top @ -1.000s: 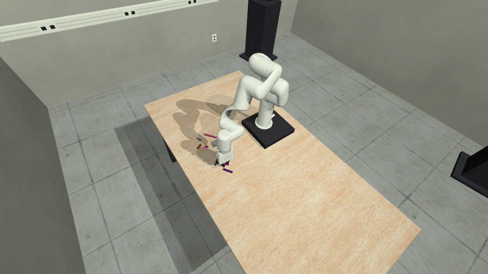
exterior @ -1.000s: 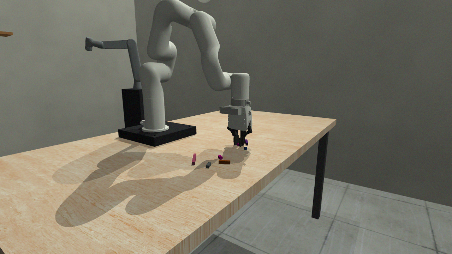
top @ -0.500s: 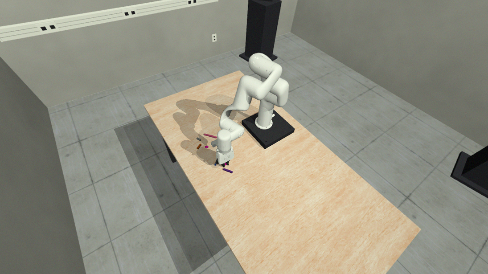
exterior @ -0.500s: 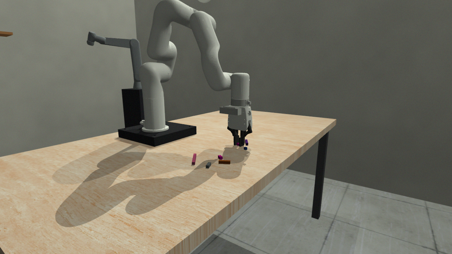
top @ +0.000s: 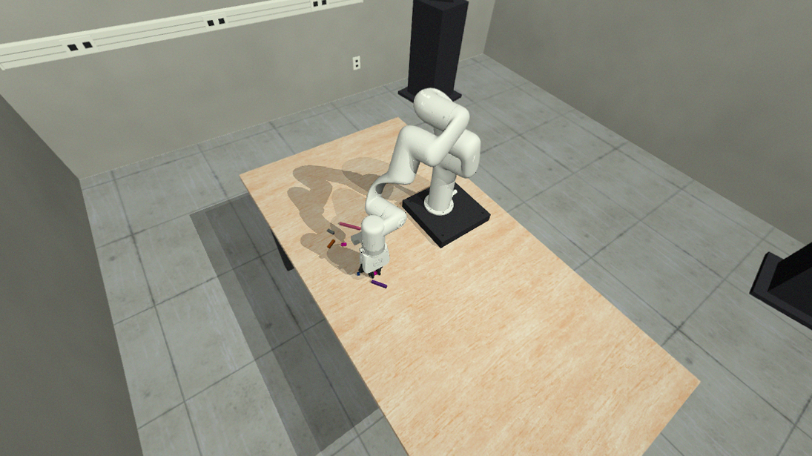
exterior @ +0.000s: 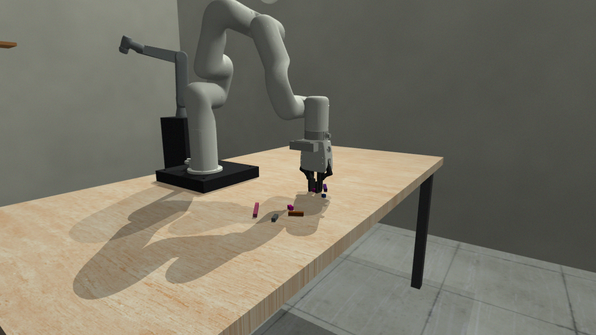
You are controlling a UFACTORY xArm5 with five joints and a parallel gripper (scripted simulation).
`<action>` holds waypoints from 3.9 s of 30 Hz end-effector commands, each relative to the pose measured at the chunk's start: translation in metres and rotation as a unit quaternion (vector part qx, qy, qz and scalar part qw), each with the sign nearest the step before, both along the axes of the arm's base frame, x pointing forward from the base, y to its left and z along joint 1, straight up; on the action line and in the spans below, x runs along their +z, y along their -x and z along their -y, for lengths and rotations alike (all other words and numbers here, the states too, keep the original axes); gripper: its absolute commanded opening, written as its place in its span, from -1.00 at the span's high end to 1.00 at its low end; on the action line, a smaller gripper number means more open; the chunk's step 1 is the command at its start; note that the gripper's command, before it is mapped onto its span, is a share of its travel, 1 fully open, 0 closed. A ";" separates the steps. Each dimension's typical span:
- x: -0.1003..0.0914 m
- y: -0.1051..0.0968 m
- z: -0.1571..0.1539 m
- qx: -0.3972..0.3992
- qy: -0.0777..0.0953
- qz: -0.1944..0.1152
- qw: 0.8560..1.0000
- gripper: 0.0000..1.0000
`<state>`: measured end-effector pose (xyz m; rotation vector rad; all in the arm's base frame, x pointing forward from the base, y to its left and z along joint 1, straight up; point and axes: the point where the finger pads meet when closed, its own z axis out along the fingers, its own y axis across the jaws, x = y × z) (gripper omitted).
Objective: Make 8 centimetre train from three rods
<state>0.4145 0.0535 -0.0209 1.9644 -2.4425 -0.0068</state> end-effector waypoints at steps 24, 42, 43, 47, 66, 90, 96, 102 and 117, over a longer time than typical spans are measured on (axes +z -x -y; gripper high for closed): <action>0.097 -0.002 0.000 0.000 0.000 0.002 1.000 0.69; 0.101 0.008 0.021 0.053 -0.001 0.002 0.999 0.69; 0.102 0.012 0.030 0.076 -0.001 0.002 0.997 0.69; 0.102 0.021 0.046 0.119 -0.001 0.002 0.993 0.69; 0.102 0.062 0.102 0.283 -0.003 0.002 0.959 0.69; 0.075 0.062 0.102 0.283 -0.003 0.002 0.959 0.69; 0.049 0.062 0.102 0.283 -0.003 0.002 0.959 0.69; 0.032 0.062 0.102 0.283 -0.003 0.002 0.959 0.69; 0.014 0.063 0.103 0.283 -0.003 0.002 0.959 0.69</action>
